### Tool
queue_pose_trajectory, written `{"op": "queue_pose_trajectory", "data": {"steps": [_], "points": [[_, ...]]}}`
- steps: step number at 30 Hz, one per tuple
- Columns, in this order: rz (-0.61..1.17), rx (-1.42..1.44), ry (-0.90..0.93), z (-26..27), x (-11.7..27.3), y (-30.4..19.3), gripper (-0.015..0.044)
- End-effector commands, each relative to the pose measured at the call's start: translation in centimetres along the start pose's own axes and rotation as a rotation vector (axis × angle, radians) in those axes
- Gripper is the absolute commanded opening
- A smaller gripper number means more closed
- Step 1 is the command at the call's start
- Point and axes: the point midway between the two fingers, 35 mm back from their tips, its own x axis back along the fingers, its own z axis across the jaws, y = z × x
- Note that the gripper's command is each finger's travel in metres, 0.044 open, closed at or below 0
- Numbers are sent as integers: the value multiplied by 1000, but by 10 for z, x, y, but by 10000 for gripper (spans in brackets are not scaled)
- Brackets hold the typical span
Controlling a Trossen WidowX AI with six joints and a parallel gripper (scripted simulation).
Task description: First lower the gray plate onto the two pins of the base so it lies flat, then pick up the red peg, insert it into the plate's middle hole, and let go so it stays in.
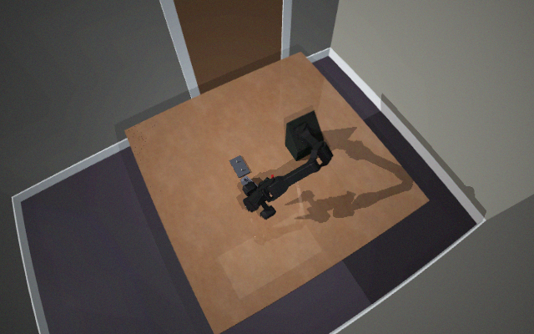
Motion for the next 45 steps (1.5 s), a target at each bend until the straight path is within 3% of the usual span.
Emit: {"op": "queue_pose_trajectory", "data": {"steps": [1,9,16,21,45], "points": [[87,-428,-56,-58,5,-10,440],[248,-1364,-158,-155,28,-53,440],[251,-1385,-160,-157,27,-55,440],[253,-1385,-157,-154,-31,-71,440],[253,-1385,-157,-155,-63,-80,440]]}}
